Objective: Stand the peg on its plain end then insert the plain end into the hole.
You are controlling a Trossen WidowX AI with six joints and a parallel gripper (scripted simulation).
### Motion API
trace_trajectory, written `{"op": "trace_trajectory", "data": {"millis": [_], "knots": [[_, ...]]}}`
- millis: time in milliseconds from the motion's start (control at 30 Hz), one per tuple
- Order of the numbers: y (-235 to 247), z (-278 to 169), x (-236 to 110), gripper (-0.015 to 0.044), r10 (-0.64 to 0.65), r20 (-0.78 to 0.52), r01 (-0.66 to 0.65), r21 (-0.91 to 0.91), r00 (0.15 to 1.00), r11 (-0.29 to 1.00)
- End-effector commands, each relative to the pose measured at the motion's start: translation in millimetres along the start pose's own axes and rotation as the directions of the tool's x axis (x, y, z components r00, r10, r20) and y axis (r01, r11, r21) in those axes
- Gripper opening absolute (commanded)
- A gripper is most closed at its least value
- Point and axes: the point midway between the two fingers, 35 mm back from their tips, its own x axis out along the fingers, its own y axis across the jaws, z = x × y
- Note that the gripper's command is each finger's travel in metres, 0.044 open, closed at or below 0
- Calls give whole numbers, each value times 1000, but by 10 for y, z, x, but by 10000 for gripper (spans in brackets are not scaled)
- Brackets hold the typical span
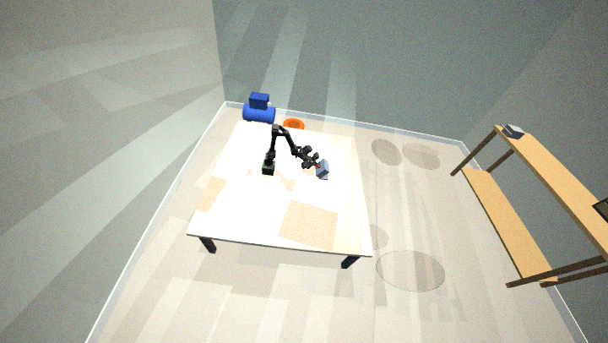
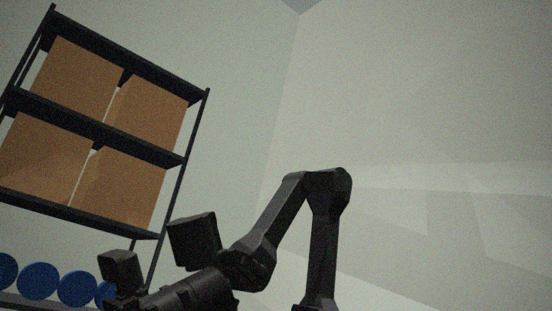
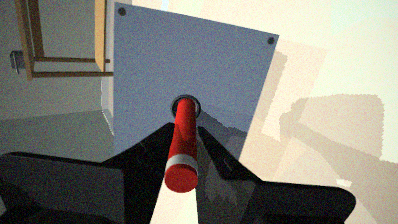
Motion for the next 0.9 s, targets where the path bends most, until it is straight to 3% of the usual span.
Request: {"op": "trace_trajectory", "data": {"millis": [0,867], "knots": [[22,2,23,0,7,1,-7,1,1000,1000],[25,0,159,0,8,1,-8,1,1000,1000]]}}
